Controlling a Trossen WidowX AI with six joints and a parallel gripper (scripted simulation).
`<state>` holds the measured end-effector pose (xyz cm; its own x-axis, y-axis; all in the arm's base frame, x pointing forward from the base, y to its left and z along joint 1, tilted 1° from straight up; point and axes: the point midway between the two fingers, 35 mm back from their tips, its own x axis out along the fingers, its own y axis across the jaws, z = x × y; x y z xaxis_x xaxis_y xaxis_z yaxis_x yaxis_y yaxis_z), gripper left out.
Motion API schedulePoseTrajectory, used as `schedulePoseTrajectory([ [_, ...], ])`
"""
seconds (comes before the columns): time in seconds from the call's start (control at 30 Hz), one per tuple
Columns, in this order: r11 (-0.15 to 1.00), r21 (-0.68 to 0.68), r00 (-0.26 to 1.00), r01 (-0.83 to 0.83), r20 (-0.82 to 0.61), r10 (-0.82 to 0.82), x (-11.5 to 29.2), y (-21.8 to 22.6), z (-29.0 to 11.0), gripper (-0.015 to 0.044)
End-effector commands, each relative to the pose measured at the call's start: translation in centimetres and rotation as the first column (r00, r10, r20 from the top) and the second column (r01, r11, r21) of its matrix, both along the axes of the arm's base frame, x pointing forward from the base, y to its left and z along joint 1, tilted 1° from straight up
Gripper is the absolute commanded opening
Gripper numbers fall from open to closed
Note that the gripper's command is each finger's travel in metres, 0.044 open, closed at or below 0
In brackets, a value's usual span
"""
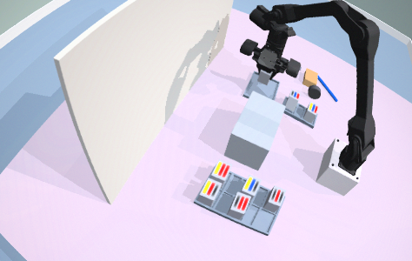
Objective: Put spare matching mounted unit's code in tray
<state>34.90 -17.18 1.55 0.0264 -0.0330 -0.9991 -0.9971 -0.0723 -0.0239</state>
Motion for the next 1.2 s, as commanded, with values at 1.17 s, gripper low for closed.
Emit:
schedulePoseTrajectory([
  [1.17,1.000,0.000,1.000,0.000,0.000,0.000,-0.4,0.2,-3.1,0.0131],
])
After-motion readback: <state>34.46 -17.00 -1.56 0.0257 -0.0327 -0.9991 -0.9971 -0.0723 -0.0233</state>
